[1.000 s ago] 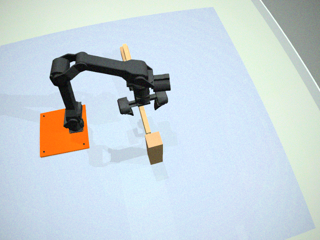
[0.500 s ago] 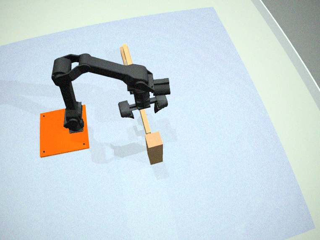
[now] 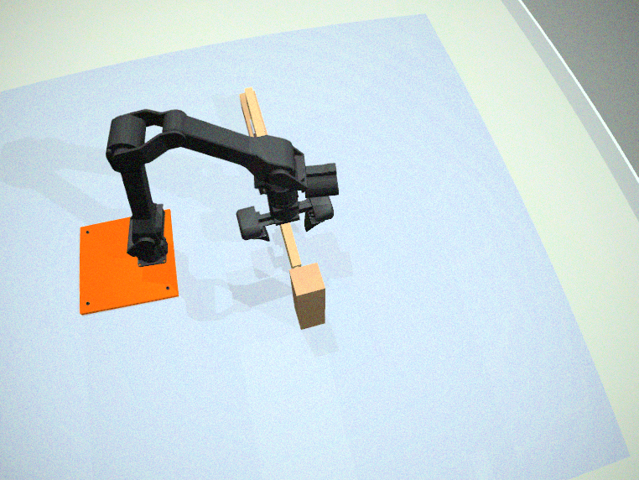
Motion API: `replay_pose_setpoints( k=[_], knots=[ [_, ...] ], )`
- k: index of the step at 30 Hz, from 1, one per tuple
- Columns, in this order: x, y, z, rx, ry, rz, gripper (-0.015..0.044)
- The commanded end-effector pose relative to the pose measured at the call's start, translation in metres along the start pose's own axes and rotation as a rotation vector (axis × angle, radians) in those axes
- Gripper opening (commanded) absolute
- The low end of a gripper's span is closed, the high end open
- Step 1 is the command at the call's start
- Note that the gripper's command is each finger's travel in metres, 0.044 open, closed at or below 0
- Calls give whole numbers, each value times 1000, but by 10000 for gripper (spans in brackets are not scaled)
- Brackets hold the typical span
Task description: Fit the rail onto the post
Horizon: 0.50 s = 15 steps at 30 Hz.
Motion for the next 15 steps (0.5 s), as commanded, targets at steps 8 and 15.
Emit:
replay_pose_setpoints(
  k=[8, 15],
  knots=[
    [1, -2, 0, -3, 1, 4, 125],
    [1, -2, 0, -3, 1, 4, 20]
  ],
)
Point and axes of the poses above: the point midway between the two fingers, 35 mm back from their tips, its own y axis back along the fingers, its own x axis across the jaws, z = x × y, the point moved 9 cm from there along y, back along the fingers, and after that the axes turned 13 degrees about -y, right-handed, at the moved point
